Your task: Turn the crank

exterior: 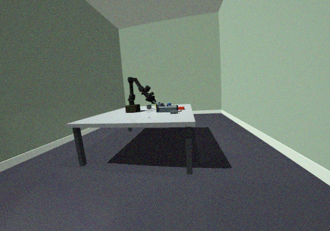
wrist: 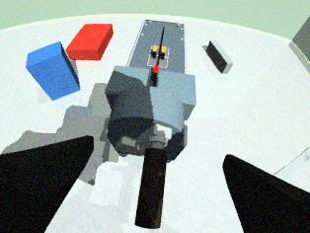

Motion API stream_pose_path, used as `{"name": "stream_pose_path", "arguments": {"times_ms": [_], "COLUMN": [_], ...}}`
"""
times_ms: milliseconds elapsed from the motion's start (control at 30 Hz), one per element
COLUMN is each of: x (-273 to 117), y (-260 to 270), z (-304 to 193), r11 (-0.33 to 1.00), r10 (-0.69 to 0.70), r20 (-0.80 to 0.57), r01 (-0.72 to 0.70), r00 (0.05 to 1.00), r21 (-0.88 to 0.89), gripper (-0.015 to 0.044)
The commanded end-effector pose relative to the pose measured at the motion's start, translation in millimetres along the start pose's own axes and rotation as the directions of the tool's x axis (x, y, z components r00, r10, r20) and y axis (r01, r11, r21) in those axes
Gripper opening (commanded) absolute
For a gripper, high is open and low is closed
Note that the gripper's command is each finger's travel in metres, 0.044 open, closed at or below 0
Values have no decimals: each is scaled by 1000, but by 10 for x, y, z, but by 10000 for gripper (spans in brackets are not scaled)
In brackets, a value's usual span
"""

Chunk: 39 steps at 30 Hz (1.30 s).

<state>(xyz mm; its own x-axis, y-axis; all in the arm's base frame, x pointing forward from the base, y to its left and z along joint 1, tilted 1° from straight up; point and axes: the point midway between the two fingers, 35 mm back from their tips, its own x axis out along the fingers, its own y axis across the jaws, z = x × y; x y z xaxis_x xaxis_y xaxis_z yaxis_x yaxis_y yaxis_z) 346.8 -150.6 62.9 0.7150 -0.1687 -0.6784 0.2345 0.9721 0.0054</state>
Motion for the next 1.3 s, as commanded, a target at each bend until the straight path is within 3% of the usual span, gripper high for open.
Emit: {"name": "stream_pose_path", "arguments": {"times_ms": [0,567,1100,1267], "x": [61,211,211,211], "y": [11,17,17,17], "z": [-82,-268,-268,-268], "r11": [1000,1000,1000,1000], "r10": [5,5,5,5], "r20": [-8,-9,-9,-9], "r01": [-5,-5,-5,-5], "r00": [1000,1000,1000,1000], "r21": [-3,-3,-3,-3], "gripper": [440,440,20,0]}}
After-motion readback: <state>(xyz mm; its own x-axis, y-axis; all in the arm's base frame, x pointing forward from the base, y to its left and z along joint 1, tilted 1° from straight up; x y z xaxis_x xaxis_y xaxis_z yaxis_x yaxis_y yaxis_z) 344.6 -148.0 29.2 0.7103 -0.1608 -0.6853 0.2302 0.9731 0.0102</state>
